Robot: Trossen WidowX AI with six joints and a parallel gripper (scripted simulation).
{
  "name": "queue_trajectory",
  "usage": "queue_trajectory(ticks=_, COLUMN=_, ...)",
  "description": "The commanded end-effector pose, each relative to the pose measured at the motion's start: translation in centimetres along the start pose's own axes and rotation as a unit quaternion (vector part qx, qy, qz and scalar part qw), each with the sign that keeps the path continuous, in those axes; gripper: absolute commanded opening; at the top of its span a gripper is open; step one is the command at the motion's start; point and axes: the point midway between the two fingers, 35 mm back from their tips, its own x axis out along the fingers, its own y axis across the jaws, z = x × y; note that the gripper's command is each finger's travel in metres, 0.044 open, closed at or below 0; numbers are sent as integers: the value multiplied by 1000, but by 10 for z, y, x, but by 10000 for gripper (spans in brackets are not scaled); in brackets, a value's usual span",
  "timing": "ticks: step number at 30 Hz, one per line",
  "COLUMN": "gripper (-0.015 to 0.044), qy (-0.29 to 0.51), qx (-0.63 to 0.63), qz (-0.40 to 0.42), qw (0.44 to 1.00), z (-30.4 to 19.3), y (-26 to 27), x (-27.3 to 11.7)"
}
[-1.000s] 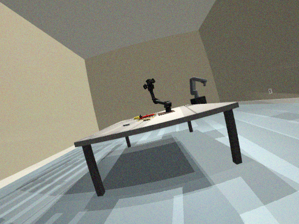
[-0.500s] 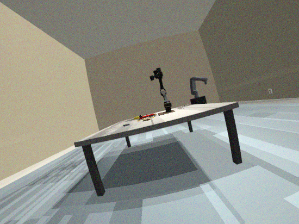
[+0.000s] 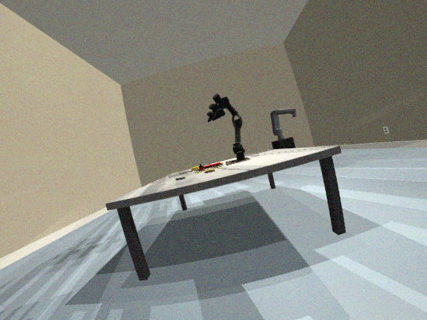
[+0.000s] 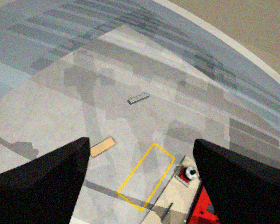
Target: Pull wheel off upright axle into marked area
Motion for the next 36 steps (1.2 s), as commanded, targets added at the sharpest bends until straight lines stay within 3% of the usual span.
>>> queue_trajectory(ticks=1, gripper=300, qy=72, qx=41, qz=-25, qw=996, z=-7, y=-11, x=51)
queue_trajectory(ticks=10, gripper=300, qy=234, qx=121, qz=-69, qw=962, z=-47, y=-72, x=152)
queue_trajectory(ticks=19, gripper=300, qy=377, qx=253, qz=-72, qw=888, z=-132, y=-154, x=222)
queue_trajectory(ticks=23, gripper=300, qy=415, qx=305, qz=-64, qw=855, z=-169, y=-180, x=237)
queue_trajectory(ticks=36, gripper=300, qy=416, qx=307, qz=-63, qw=854, z=-164, y=-184, x=247)
